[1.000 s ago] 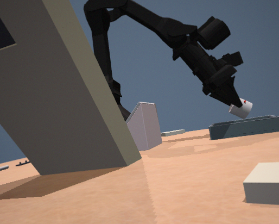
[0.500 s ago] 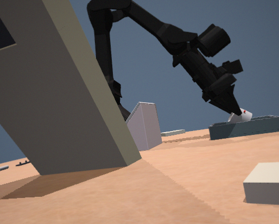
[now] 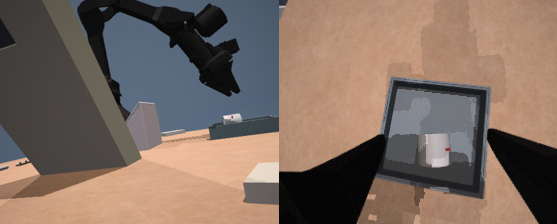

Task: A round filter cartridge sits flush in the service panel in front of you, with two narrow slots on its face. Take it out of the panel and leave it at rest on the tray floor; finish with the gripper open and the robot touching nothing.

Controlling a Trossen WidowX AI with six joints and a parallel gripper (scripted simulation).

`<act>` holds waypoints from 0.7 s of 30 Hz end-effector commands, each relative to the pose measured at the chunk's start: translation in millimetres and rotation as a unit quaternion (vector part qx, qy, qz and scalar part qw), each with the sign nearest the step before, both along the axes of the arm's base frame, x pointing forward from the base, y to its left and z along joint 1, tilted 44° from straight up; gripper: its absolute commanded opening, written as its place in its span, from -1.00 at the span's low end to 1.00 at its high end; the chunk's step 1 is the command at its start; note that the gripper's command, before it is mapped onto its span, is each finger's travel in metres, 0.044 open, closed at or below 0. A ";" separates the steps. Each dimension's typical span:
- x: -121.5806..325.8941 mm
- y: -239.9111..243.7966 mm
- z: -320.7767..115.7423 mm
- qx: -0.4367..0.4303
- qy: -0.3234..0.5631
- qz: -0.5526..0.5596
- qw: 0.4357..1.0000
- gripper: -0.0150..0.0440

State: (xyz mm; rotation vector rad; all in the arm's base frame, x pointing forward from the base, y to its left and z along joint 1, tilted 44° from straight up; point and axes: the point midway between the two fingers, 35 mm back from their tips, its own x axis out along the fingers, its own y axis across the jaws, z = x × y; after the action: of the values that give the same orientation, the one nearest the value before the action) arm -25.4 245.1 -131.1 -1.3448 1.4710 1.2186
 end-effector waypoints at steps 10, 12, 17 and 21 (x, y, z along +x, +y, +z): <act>0.5 8.3 5.4 0.009 0.000 0.000 1.000 1.00; 0.5 8.3 5.4 0.009 0.000 0.000 1.000 1.00; 0.5 8.3 5.4 0.009 0.000 0.000 1.000 1.00; 0.5 8.3 5.4 0.009 0.000 0.000 1.000 1.00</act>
State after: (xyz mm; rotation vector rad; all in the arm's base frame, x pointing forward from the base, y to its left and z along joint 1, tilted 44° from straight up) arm -24.9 254.4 -125.6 -1.3308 1.4564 1.2303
